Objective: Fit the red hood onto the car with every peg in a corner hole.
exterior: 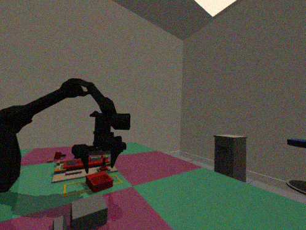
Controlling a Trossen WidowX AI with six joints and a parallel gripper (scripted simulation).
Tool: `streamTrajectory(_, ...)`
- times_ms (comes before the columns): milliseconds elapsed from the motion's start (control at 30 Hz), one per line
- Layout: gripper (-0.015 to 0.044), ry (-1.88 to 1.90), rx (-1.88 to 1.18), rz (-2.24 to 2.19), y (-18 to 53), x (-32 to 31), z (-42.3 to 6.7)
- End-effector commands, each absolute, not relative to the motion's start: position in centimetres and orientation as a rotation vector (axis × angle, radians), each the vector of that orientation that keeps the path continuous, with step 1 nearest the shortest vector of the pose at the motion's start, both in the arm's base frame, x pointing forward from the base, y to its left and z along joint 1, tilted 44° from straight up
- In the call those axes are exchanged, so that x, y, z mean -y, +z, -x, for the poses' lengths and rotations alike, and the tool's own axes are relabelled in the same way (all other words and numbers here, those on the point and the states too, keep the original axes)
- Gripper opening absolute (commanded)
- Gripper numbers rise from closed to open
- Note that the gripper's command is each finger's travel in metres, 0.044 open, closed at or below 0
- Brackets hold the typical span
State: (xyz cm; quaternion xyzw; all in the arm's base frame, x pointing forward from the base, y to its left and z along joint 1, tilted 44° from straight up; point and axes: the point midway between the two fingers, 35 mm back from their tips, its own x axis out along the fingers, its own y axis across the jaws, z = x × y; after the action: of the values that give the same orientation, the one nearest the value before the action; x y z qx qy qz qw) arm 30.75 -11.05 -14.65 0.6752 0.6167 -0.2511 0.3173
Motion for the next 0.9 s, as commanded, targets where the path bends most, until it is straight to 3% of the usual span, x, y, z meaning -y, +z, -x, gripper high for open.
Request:
streamTrajectory(0,0.0440,-0.663,-1.629,-1.787,-14.9,10.6,-30.7)
streamTrajectory(867,0.0440,-0.661,-1.630,-1.788,-16.0,9.6,-30.9)
